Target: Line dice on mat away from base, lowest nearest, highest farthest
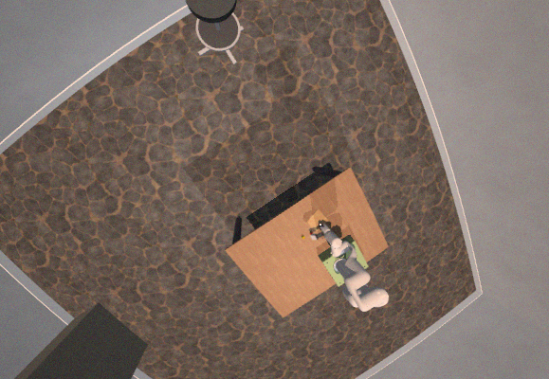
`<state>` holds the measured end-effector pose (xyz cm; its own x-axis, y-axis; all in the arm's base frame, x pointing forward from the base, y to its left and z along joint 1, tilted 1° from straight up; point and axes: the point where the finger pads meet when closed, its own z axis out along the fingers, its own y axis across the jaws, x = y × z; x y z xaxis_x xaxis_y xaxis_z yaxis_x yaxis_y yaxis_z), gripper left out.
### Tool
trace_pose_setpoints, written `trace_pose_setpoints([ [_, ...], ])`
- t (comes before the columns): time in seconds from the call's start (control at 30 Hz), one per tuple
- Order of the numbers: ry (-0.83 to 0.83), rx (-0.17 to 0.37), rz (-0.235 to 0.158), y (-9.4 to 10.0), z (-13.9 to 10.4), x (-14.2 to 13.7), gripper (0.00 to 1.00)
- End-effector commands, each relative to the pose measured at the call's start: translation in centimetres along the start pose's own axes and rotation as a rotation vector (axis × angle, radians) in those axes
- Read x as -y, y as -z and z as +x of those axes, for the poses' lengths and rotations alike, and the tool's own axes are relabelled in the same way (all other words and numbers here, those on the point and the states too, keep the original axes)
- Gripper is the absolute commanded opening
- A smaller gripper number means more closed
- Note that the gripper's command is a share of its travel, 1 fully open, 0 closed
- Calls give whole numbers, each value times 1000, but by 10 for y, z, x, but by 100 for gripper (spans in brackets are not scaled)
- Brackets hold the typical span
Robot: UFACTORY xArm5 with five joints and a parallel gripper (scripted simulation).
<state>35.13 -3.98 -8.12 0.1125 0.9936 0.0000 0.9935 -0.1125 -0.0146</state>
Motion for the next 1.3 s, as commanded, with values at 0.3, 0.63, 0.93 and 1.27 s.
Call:
trace_pose_setpoints([
  [0.3,0,0,-3,1,0,-1,32],
  [0.63,0,0,-3,1,0,-1,36],
  [0.93,0,0,-3,11,0,-1,36],
  [1.27,0,0,-3,49,0,-1,36],
])
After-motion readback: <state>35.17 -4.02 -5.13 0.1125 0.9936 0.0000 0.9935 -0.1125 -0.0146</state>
